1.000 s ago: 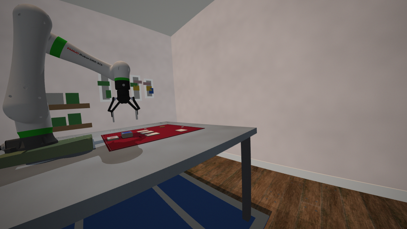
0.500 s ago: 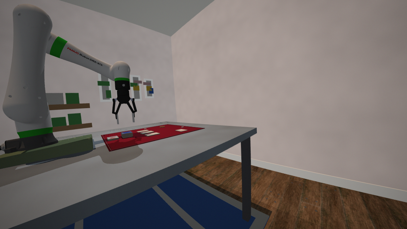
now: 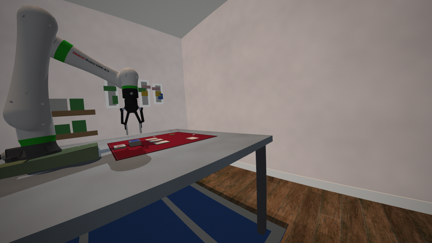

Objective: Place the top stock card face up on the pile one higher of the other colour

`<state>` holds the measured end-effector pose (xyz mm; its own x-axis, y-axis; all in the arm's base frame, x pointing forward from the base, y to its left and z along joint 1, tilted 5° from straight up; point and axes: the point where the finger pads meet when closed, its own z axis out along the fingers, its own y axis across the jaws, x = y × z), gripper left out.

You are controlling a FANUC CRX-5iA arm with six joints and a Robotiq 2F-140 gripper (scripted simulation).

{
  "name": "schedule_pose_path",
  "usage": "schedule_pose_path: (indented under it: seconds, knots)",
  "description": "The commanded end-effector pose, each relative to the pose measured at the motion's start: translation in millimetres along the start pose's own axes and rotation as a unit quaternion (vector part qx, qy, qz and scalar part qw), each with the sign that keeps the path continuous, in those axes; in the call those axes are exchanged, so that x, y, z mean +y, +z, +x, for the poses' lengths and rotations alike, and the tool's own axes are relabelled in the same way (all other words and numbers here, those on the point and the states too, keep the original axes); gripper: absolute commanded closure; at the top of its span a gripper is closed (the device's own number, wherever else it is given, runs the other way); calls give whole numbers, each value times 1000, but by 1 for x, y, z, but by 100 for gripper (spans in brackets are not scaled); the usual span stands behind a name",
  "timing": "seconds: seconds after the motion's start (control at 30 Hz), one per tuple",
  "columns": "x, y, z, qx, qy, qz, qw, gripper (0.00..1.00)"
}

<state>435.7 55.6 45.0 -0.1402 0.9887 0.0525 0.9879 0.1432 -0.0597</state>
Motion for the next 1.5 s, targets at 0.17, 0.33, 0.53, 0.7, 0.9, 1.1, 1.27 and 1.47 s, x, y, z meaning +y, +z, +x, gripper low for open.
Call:
schedule_pose_path:
  seconds: [0.17, 0.33, 0.53, 0.7, 0.9, 1.1, 1.27, 1.47]
  knots:
    - [0, 12, 0, 0, 0, 0, 1000, 50]
    - [0, 21, 0, 0, 0, 0, 1000, 50]
    - [0, 30, 0, 0, 0, 0, 1000, 50]
    - [0, 33, 0, 0, 0, 0, 1000, 50]
    - [0, 34, 0, 0, 0, 0, 1000, 50]
    - [0, 34, 0, 0, 0, 0, 1000, 50]
    - [0, 34, 0, 0, 0, 0, 1000, 58]
    - [0, 34, 0, 0, 0, 0, 1000, 58]
